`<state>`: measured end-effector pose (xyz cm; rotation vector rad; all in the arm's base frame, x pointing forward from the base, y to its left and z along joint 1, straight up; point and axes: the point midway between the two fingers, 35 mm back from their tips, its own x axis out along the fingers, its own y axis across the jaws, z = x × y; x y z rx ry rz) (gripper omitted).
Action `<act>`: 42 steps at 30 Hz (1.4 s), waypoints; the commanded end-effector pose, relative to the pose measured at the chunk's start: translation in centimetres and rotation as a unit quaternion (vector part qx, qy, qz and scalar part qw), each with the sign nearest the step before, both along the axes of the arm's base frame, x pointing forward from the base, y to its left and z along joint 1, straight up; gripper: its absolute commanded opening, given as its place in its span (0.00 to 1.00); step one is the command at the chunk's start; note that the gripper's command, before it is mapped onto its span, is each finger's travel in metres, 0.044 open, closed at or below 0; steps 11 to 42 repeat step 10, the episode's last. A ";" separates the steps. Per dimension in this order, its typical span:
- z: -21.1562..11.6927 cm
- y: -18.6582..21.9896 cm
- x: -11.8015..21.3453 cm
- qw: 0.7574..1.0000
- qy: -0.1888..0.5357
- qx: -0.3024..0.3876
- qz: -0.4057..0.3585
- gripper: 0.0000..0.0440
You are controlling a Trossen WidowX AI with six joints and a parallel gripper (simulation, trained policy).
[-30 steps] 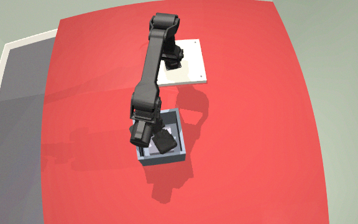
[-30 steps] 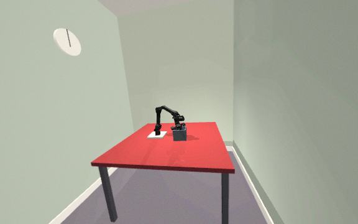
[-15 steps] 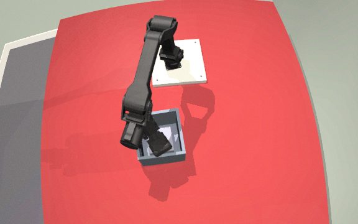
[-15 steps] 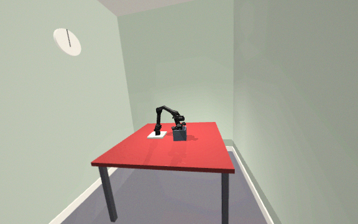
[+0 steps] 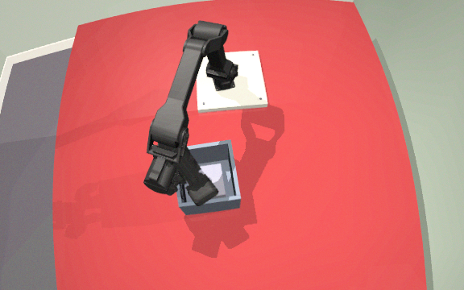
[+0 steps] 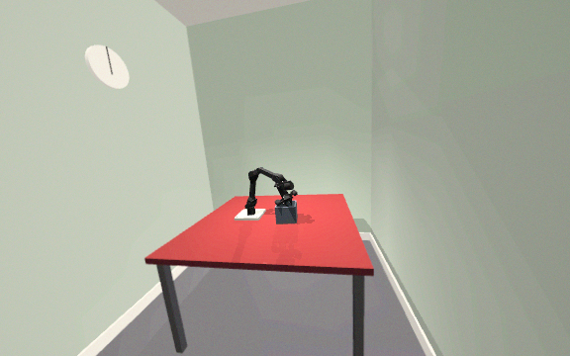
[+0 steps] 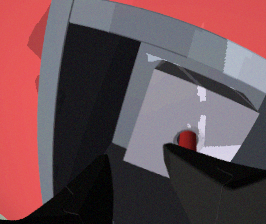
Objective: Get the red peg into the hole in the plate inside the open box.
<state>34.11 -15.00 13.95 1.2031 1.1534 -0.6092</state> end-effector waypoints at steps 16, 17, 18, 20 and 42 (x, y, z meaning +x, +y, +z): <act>1.0 -1.0 1.5 0.999 -0.045 0.007 0.029 0.31; 1.0 -1.0 1.5 0.999 -0.045 0.007 0.029 0.31; 1.0 -1.0 1.5 0.999 -0.045 0.007 0.029 0.31; 1.0 -1.0 1.5 0.999 -0.045 0.007 0.029 0.31; 1.0 -1.0 1.5 0.999 -0.045 0.007 0.029 0.31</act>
